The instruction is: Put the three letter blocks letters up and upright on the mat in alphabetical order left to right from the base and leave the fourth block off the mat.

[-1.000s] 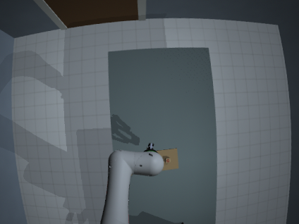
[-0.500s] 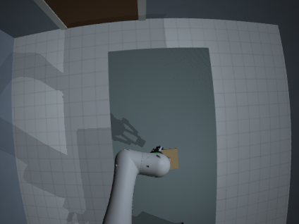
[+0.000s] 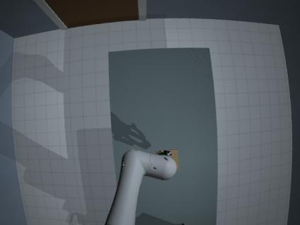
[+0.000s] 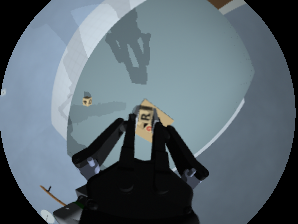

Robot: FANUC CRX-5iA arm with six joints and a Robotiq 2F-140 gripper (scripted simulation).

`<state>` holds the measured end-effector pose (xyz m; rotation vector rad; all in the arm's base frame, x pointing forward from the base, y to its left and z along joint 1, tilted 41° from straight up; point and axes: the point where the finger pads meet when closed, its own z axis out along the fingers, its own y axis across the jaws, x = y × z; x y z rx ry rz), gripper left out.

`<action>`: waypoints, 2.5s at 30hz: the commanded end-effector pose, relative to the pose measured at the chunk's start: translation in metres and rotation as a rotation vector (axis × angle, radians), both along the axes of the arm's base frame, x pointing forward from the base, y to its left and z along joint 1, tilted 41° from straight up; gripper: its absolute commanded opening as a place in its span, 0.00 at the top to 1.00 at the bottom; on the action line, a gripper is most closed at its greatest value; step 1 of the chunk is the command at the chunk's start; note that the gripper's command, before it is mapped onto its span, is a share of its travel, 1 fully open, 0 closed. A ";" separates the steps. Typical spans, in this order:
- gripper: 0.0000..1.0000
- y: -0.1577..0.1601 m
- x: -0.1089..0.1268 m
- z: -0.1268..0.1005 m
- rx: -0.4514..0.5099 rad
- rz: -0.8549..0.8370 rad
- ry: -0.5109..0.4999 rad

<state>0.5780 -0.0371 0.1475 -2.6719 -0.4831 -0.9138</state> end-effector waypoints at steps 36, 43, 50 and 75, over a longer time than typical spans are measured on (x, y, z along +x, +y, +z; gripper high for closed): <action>0.84 -0.049 -0.031 -0.043 0.591 -0.849 0.402; 0.84 -0.056 -0.037 -0.049 0.693 -0.990 0.467; 0.84 -0.063 -0.043 -0.056 0.803 -1.142 0.537; 0.84 -0.085 -0.061 -0.075 1.148 -1.600 0.750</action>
